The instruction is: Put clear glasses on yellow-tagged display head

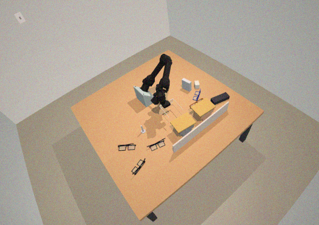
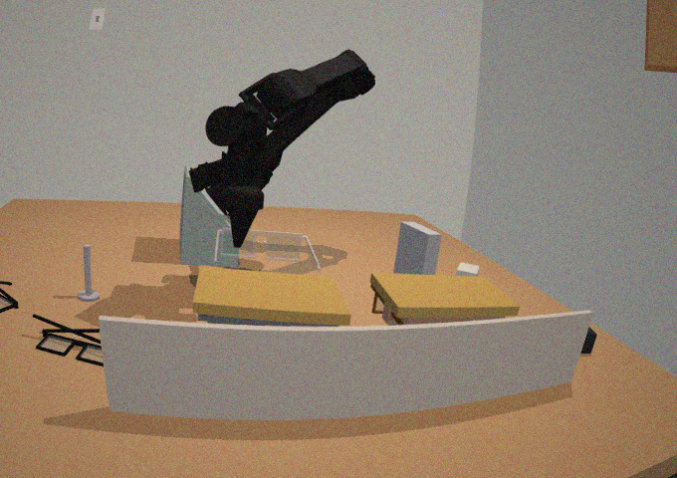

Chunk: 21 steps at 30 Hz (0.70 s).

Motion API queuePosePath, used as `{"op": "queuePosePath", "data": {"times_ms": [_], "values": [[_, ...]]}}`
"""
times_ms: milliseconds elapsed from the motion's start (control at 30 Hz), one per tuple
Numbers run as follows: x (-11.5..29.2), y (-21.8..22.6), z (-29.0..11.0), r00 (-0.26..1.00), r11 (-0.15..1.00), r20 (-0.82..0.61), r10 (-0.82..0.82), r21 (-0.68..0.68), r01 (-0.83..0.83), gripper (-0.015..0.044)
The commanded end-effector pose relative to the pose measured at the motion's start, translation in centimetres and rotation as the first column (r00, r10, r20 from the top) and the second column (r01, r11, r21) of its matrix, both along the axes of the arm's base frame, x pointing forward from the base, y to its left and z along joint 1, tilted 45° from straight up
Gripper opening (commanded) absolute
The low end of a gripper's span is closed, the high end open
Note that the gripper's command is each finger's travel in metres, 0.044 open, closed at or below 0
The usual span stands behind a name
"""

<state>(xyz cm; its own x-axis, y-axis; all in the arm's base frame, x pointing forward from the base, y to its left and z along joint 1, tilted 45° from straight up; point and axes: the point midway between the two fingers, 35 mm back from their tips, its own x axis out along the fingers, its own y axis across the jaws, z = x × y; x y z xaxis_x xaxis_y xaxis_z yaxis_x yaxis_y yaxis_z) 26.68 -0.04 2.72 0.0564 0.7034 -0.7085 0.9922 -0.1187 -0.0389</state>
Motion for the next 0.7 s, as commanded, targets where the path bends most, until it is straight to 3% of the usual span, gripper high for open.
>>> {"op": "queuePosePath", "data": {"times_ms": [0,667], "values": [[-0.11,0.37,-0.41,1.0,1.0,-0.007,-0.005,0.006,0.005,0.0],[0.12,1.1,-1.28,1.0,1.0,-0.006,-0.005,0.006,0.005,0.0]]}}
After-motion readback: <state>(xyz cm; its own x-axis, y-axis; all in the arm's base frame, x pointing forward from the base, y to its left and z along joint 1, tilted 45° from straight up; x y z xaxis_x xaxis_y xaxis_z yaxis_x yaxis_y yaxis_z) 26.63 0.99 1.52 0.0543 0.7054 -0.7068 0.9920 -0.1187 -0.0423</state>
